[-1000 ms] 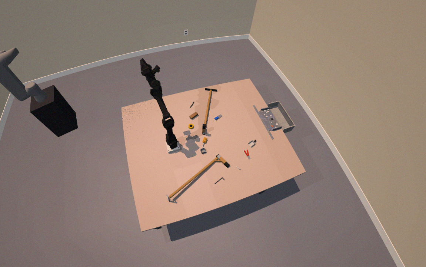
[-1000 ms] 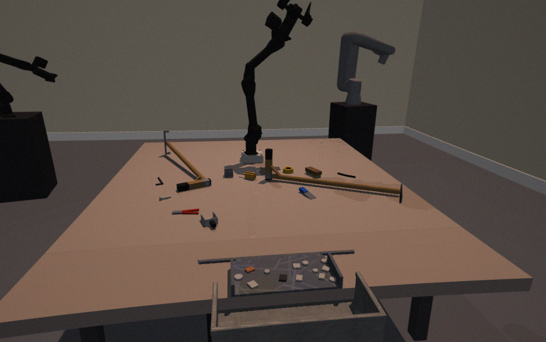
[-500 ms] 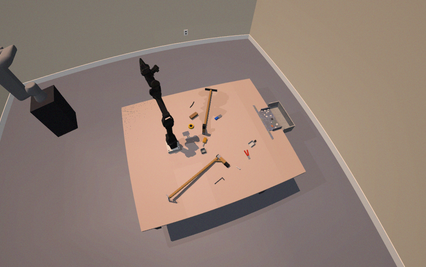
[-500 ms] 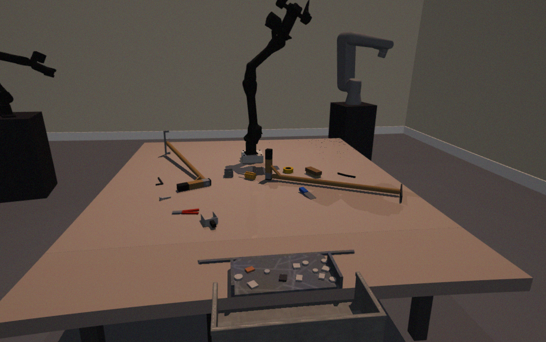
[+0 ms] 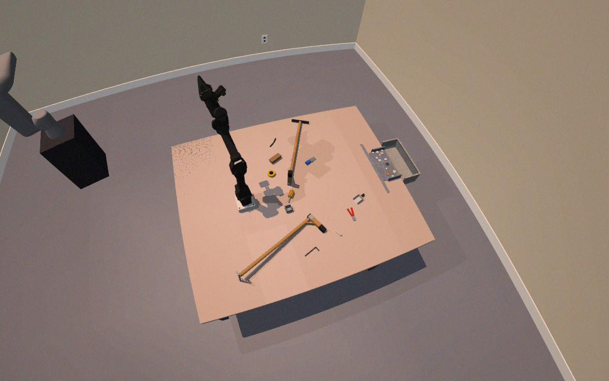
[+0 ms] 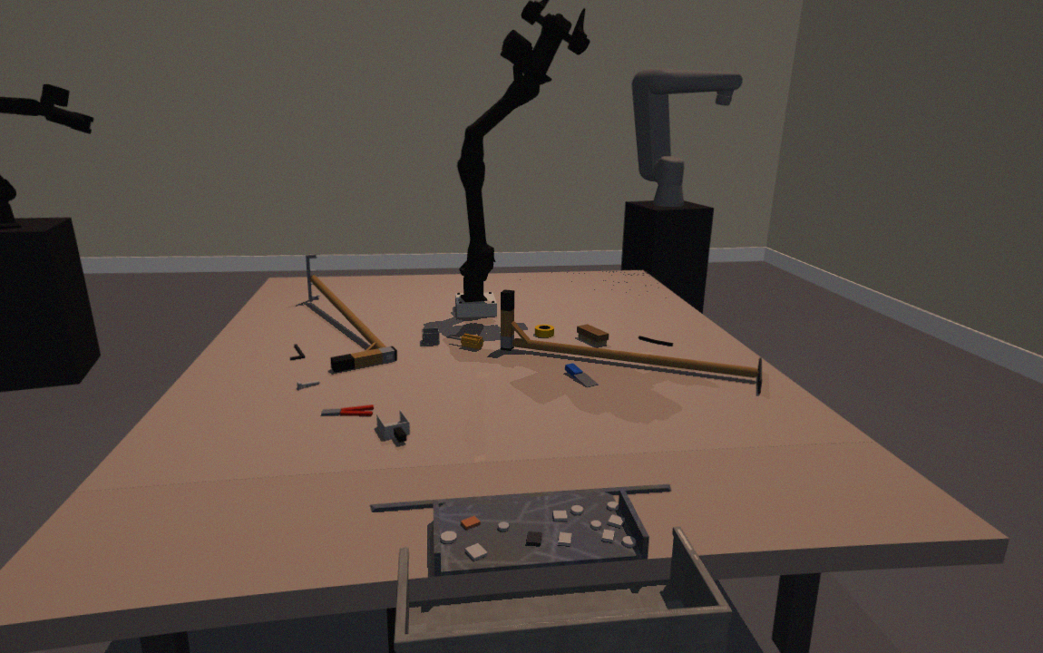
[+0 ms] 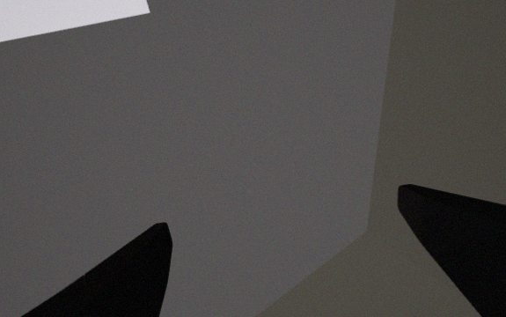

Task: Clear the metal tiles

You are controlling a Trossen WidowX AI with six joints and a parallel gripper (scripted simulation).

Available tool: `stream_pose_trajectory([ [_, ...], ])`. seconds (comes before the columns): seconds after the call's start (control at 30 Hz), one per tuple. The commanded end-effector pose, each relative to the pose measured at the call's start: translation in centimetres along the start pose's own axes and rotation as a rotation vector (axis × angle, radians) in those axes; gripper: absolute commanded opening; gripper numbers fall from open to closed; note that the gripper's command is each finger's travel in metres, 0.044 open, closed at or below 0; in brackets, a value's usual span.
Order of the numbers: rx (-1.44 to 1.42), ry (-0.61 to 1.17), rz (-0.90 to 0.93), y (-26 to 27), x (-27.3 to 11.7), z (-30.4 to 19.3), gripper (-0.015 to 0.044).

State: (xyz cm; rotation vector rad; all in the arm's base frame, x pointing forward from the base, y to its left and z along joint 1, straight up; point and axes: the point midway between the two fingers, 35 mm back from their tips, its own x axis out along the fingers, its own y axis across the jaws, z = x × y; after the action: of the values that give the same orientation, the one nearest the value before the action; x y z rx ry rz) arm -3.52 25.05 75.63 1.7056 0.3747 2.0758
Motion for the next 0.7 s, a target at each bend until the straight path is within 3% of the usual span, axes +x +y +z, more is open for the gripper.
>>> stream_pose_trajectory([
  [0.0,-0.003,0.001,-0.004,-0.1,0.0,0.0,0.0440],
  [0.3,-0.003,0.001,-0.004,-0.1,0.0,0.0,0.0440],
  [0.67,-0.043,-0.023,-0.032,-0.8,-0.4,1.5,0.0151],
])
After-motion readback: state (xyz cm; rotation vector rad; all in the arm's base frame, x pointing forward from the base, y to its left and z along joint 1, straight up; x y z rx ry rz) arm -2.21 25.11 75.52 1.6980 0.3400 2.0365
